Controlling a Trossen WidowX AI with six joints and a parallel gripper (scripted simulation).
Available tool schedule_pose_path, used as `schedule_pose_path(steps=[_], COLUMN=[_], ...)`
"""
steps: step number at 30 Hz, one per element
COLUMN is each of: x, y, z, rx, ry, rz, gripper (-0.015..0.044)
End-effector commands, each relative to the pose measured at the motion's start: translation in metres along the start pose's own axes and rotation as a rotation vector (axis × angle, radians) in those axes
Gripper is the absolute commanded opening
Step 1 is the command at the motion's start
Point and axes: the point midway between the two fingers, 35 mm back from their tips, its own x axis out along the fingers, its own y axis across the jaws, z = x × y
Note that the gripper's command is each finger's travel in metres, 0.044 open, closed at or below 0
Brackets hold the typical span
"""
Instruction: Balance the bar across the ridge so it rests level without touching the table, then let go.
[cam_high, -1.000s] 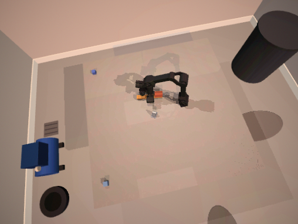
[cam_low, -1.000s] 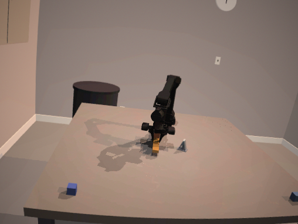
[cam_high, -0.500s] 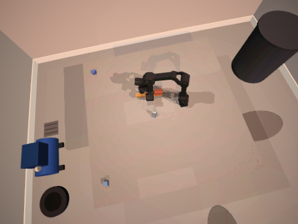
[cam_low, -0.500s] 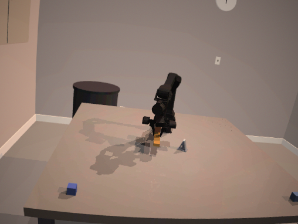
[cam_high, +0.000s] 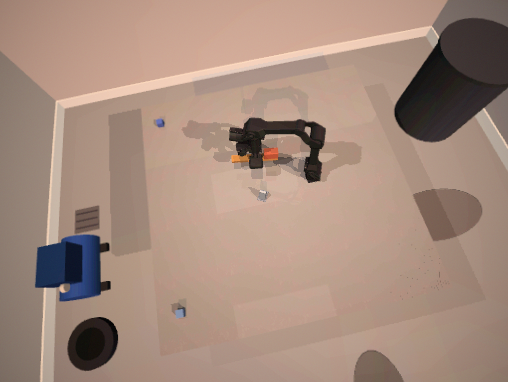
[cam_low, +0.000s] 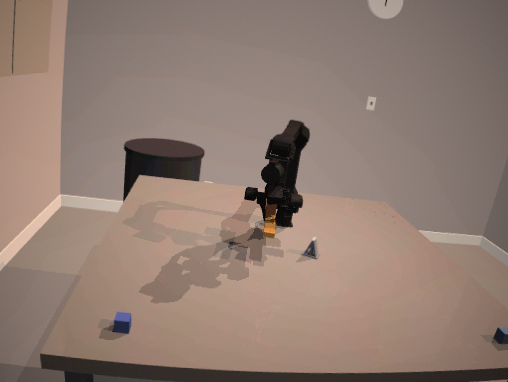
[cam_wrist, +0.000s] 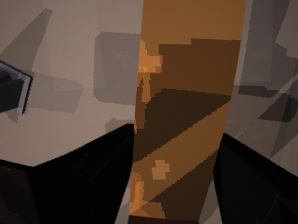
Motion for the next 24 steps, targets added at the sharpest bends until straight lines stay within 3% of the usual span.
schedule_pose_path(steps=[1,24], x=[-0.009,-0.011], y=[0.0,0.086], z=[0.0,0.015], rx=[-0.009,-0.625], ry=[-0.01,-0.011], rz=[-0.006,-0.001], gripper=[0.0,0.0])
